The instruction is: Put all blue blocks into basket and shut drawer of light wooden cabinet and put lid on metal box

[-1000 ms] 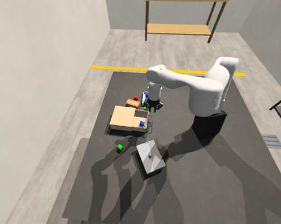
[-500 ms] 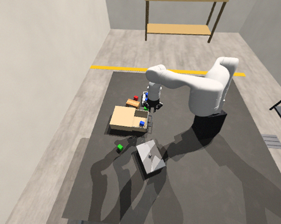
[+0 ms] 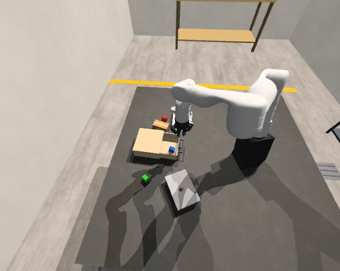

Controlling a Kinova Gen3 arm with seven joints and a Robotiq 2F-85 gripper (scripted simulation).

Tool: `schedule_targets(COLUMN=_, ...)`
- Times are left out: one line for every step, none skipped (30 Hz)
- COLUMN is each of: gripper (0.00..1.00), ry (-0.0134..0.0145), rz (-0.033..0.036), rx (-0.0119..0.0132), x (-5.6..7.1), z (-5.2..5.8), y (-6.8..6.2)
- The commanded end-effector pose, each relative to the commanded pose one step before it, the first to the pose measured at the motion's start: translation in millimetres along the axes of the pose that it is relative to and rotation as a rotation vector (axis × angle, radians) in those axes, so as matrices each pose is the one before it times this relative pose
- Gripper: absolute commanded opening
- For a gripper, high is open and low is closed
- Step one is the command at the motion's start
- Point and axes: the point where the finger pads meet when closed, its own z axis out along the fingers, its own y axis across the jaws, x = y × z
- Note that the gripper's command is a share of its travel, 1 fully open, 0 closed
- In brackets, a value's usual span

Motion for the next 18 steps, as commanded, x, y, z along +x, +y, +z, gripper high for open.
schedule_targets(gripper=0.3, ry=-0.00485, rz=-0.18124, rx=0.00352, x=0.39, z=-0.32, y=-9.67)
schedule_targets(gripper=0.3, ry=-0.00003, rz=-0.05069, rx=-0.00015, x=0.66, z=-0.03, y=-2.72)
schedule_targets(gripper=0.3, ry=0.0001, rz=-0.05084, rx=0.00002, x=0.83, z=-0.06, y=-2.74)
schedule_targets(gripper=0.3, ry=0.00024, rz=-0.05064, rx=0.00018, x=1.0, z=-0.1, y=-2.73)
schedule_targets(gripper=0.3, ry=0.00039, rz=-0.05011, rx=0.00032, x=1.16, z=-0.13, y=-2.7)
schedule_targets(gripper=0.3, ry=0.00055, rz=-0.04925, rx=0.00044, x=1.31, z=-0.16, y=-2.63)
schedule_targets(gripper=0.3, ry=0.0007, rz=-0.04806, rx=0.00053, x=1.44, z=-0.19, y=-2.54)
schedule_targets(gripper=0.3, ry=0.0, rz=0.0, rx=0.0, x=0.0, z=0.0, y=0.0)
schedule_targets(gripper=0.3, ry=0.0, rz=0.0, rx=0.0, x=0.0, z=0.0, y=0.0)
schedule_targets(gripper=0.3, ry=0.00084, rz=-0.04656, rx=0.00061, x=1.55, z=-0.21, y=-2.43)
schedule_targets(gripper=0.3, ry=0.00097, rz=-0.04477, rx=0.00065, x=1.63, z=-0.23, y=-2.29)
schedule_targets(gripper=0.3, ry=0.00108, rz=-0.04271, rx=0.00067, x=1.68, z=-0.24, y=-2.14)
schedule_targets(gripper=0.3, ry=0.00116, rz=-0.04039, rx=0.00068, x=1.71, z=-0.25, y=-1.98)
schedule_targets(gripper=0.3, ry=0.00122, rz=-0.03785, rx=0.00066, x=1.7, z=-0.26, y=-1.81)
schedule_targets(gripper=0.3, ry=0.00124, rz=-0.03511, rx=0.00062, x=1.67, z=-0.26, y=-1.64)
schedule_targets(gripper=0.3, ry=0.00124, rz=-0.0322, rx=0.00058, x=1.6, z=-0.25, y=-1.46)
schedule_targets(gripper=0.3, ry=0.0012, rz=-0.02917, rx=0.00053, x=1.51, z=-0.24, y=-1.28)
schedule_targets(gripper=0.3, ry=0.00114, rz=-0.02605, rx=0.00047, x=1.4, z=-0.22, y=-1.12)
